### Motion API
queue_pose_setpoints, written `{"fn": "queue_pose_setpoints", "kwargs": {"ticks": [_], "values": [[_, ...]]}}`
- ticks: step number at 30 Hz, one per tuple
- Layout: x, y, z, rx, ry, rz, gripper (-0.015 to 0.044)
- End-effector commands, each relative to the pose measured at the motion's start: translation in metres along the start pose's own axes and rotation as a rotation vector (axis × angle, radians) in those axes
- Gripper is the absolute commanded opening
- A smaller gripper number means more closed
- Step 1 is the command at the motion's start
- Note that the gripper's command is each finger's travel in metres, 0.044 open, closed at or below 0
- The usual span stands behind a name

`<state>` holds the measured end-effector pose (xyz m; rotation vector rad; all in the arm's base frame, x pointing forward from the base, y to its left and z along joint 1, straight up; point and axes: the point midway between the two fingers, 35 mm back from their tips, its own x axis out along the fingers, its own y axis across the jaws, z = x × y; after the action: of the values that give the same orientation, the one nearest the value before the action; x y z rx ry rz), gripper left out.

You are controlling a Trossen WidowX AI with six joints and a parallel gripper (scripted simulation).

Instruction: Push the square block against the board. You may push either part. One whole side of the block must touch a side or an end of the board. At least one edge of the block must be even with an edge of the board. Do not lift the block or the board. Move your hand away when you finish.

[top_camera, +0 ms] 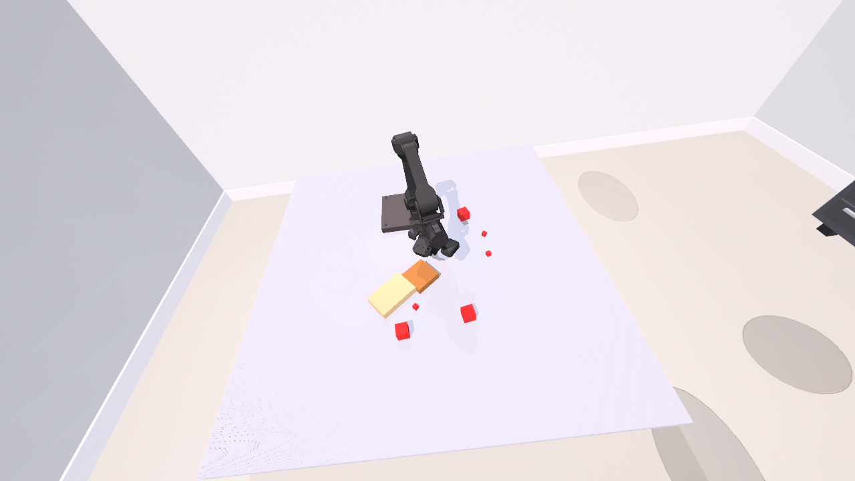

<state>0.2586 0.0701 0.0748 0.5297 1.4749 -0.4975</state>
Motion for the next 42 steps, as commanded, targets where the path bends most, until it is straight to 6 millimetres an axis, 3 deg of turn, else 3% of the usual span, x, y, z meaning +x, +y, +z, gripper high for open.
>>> {"fn": "queue_pose_setpoints", "kwargs": {"ticks": [1,36,42], "values": [[-0.001,0.007,0.009,-0.115,0.002,-0.002,0.0],[0.003,0.059,0.095,-1.326,0.009,-0.008,0.0],[0.007,0.06,0.097,-1.356,0.009,-0.008,0.0]]}}
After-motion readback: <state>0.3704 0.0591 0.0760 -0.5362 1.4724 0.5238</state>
